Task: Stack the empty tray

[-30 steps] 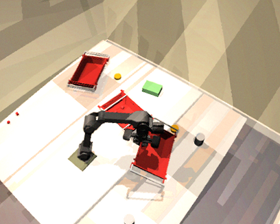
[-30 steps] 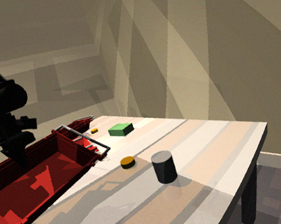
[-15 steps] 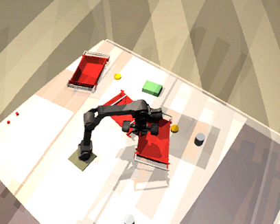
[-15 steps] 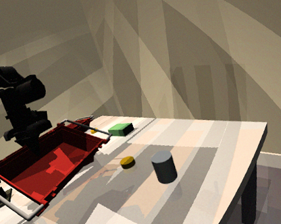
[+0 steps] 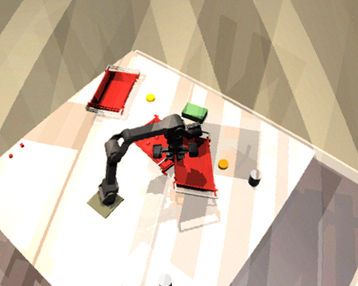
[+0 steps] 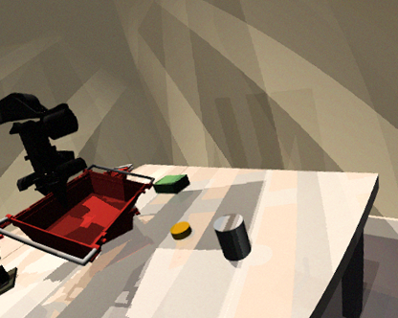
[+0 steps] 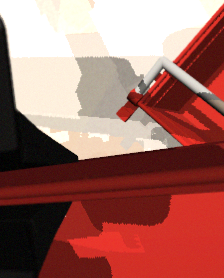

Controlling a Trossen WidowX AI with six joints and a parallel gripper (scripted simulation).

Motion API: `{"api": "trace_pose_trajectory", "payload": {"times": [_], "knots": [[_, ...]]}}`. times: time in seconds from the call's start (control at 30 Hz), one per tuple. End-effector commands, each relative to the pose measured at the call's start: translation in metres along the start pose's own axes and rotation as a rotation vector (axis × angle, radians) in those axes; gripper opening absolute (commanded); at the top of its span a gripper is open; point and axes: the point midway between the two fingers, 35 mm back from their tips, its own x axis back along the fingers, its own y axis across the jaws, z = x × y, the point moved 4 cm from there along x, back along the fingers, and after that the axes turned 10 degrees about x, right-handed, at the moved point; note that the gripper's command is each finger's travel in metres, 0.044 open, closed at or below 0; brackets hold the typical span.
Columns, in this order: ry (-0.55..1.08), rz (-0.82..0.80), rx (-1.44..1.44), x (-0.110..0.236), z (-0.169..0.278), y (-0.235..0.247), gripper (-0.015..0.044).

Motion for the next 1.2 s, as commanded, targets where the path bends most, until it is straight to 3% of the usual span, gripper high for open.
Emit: {"api": "trace_pose_trajectory", "payload": {"times": [0.0, 1.17], "knots": [[-0.007, 0.039, 0.040, 0.011, -0.015, 0.003, 0.0000], [-0.025, 0.044, 0.430, 0.022, -0.140, 0.058, 0.0000]]}}
